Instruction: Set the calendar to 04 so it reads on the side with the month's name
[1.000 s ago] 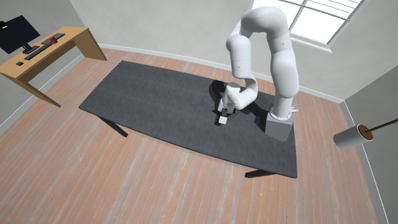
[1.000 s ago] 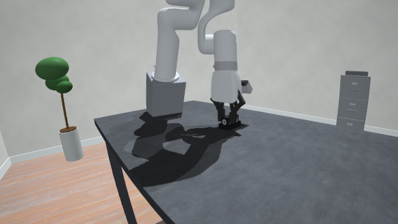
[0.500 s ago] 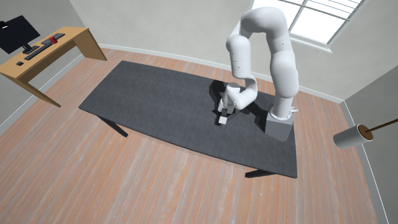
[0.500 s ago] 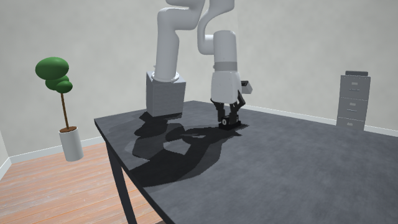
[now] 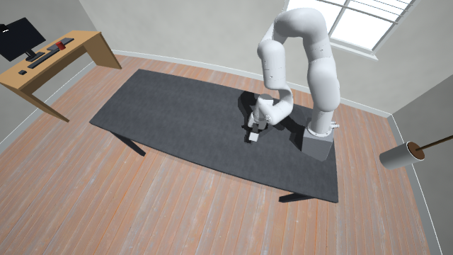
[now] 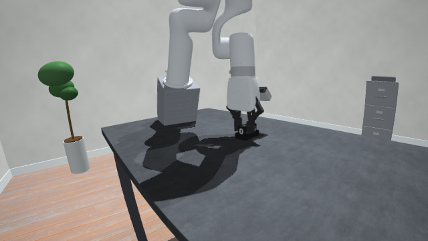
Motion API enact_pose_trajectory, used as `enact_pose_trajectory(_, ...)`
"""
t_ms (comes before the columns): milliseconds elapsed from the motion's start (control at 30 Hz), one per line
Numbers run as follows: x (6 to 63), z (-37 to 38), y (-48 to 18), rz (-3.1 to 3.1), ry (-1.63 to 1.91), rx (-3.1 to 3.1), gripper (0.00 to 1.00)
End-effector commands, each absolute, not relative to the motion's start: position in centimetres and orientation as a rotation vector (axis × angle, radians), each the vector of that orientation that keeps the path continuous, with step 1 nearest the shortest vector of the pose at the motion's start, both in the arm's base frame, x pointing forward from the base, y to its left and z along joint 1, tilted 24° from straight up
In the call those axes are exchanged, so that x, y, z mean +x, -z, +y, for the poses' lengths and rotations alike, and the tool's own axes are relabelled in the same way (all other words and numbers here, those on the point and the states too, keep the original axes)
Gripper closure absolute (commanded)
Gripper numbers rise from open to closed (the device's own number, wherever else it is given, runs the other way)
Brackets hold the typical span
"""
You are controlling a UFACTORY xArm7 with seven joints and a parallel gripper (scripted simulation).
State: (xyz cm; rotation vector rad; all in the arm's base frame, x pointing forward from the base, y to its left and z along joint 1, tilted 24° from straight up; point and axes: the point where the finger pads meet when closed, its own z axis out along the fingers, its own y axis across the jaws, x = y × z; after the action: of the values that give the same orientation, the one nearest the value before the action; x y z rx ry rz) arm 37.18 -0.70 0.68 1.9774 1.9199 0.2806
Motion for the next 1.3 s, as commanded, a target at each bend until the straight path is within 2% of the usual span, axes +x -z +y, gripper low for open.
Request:
enact_pose_trajectory(0,37.23,-0.67,-0.74,1.919,-0.282,1.976,0.53)
enact_pose_trajectory(267,37.23,-0.67,-0.74,1.919,-0.282,1.976,0.53)
enact_pose_trajectory(300,37.23,-0.67,-0.74,1.919,-0.282,1.976,0.73)
enact_pose_trajectory(1267,37.23,-0.67,-0.74,1.919,-0.282,1.976,0.73)
